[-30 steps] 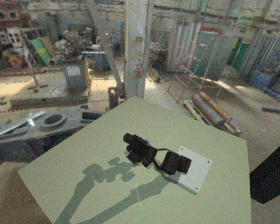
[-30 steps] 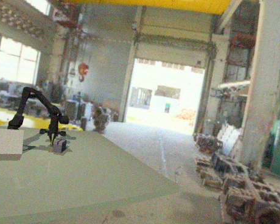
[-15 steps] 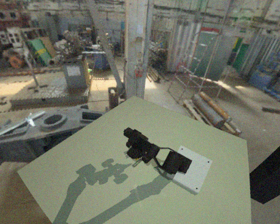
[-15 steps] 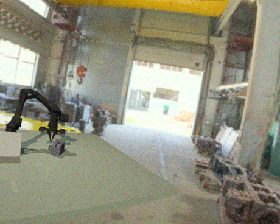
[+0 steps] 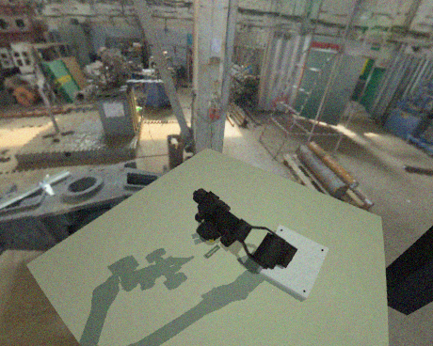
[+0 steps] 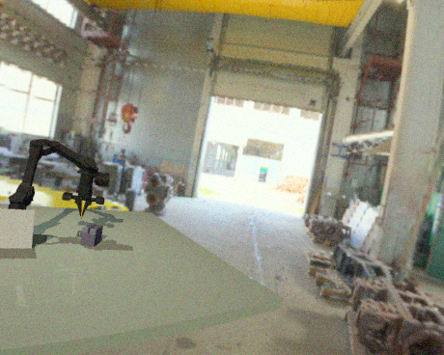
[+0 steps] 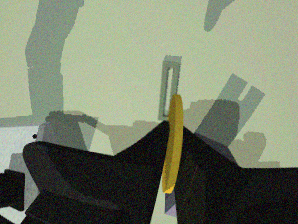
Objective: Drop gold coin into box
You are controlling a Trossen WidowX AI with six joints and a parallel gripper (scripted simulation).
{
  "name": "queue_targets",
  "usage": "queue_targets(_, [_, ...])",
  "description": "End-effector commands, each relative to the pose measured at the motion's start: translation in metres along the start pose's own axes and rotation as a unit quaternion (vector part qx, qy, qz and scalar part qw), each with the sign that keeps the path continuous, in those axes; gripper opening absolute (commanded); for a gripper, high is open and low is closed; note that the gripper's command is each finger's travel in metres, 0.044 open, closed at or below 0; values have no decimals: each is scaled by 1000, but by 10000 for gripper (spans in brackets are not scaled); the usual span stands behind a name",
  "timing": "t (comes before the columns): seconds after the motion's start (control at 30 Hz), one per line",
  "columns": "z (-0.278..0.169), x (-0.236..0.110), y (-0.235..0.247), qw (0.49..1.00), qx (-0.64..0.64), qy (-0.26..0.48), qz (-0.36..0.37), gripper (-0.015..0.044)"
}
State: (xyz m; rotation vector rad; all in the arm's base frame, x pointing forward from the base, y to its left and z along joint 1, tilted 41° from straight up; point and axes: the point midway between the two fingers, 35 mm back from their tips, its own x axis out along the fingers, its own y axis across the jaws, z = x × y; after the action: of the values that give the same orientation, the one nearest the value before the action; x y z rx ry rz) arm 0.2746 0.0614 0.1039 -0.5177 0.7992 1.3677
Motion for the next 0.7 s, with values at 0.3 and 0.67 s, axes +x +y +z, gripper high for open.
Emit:
queue_targets(0.3, [-1,-16,0,997,71,1,-5,0])
queue_targets(0.67, [-5,-17,-2,986,166,0,-5,0])
